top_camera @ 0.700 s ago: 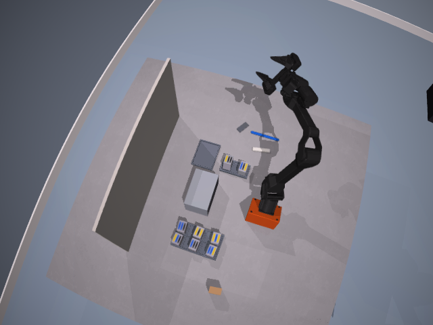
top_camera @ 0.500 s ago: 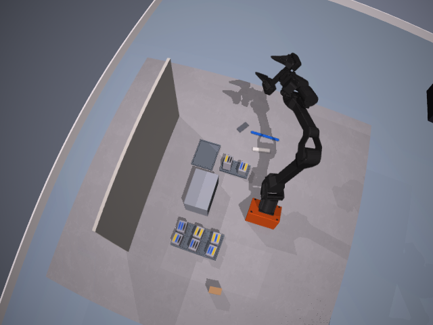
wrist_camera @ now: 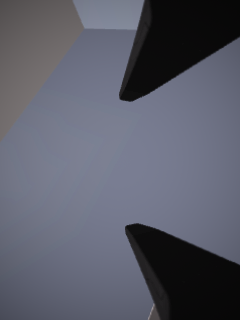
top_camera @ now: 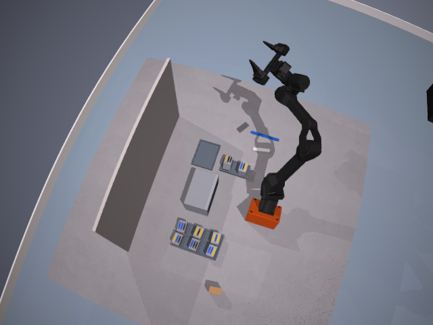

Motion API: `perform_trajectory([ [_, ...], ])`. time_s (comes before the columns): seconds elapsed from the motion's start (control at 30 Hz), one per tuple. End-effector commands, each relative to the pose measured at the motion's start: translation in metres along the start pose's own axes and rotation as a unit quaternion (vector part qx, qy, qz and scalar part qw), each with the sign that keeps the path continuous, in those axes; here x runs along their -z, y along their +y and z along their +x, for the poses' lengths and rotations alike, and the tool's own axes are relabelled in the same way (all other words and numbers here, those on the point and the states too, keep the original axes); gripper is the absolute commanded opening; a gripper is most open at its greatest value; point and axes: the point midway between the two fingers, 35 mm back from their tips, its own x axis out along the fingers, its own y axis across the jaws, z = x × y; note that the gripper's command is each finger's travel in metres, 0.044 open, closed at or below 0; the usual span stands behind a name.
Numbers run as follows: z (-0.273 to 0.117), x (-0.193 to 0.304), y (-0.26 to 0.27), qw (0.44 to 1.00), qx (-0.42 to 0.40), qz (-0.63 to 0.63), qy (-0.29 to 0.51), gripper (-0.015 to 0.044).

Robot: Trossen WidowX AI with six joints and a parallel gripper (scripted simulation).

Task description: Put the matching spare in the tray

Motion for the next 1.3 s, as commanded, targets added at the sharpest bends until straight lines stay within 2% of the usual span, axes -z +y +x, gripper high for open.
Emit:
perform_trajectory([
  [0.0, 0.011, 0.056, -0.001, 0.982, 0.053, 0.18, 0.033, 0.044],
  [0.2, 0.025, 0.124, 0.024, 0.918, 0.095, 0.374, 0.095, 0.044],
  [0.43, 0.037, 0.179, 0.07, 0.829, 0.116, 0.52, 0.17, 0.044],
  [0.7, 0.046, 0.227, 0.152, 0.696, 0.119, 0.649, 0.283, 0.044],
  [0.97, 0.043, 0.246, 0.252, 0.548, 0.101, 0.718, 0.418, 0.044],
  [1.27, 0.022, 0.229, 0.362, 0.392, 0.058, 0.71, 0.582, 0.044],
])
